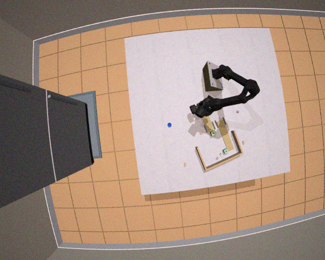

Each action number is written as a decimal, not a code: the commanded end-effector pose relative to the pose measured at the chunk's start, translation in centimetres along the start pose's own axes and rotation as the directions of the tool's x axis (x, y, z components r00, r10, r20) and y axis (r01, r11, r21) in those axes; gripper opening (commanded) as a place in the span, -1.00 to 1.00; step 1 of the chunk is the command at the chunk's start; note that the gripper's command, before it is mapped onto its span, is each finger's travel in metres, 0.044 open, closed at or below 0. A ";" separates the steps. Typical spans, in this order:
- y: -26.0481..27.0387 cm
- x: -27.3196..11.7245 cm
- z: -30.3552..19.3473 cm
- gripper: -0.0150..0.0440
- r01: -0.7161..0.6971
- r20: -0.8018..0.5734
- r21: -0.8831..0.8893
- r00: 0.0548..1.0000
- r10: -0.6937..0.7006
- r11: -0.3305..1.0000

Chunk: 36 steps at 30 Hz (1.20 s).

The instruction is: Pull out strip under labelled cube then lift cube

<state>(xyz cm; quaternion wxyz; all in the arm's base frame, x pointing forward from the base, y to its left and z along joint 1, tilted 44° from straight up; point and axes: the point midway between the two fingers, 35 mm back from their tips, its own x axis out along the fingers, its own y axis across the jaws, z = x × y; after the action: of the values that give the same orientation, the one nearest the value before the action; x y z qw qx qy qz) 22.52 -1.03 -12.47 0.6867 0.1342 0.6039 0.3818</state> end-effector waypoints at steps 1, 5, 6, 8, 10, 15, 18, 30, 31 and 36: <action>-0.2 -1.9 0.2 -0.49 -0.004 -0.013 0.004 1.000 0.004 1.000; -0.2 -4.1 0.2 -0.49 -0.012 -0.026 0.008 1.000 0.012 1.000; -0.2 -4.1 0.2 -0.49 -0.012 -0.026 0.008 1.000 0.012 1.000; -0.2 -4.0 0.4 -0.40 -0.012 -0.026 0.013 1.000 0.012 1.000; -0.1 -3.9 1.5 -0.22 -0.011 -0.025 0.052 1.000 0.012 0.999; 0.1 -4.0 3.3 0.22 -0.011 -0.024 0.080 1.000 0.013 0.997; 0.1 -4.1 4.6 0.49 -0.011 -0.024 0.079 1.000 0.013 0.997; 0.3 -4.4 8.8 1.00 -0.012 -0.022 0.078 1.000 0.013 0.997; 0.3 -4.5 9.1 1.00 -0.012 -0.022 0.078 1.000 0.013 0.997; 0.4 -4.7 10.9 1.00 -0.012 -0.022 0.078 1.000 0.014 0.997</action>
<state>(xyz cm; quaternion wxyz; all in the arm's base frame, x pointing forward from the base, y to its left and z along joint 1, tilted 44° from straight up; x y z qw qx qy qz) 31.60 -1.29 -6.61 0.6720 0.1578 0.6255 0.3637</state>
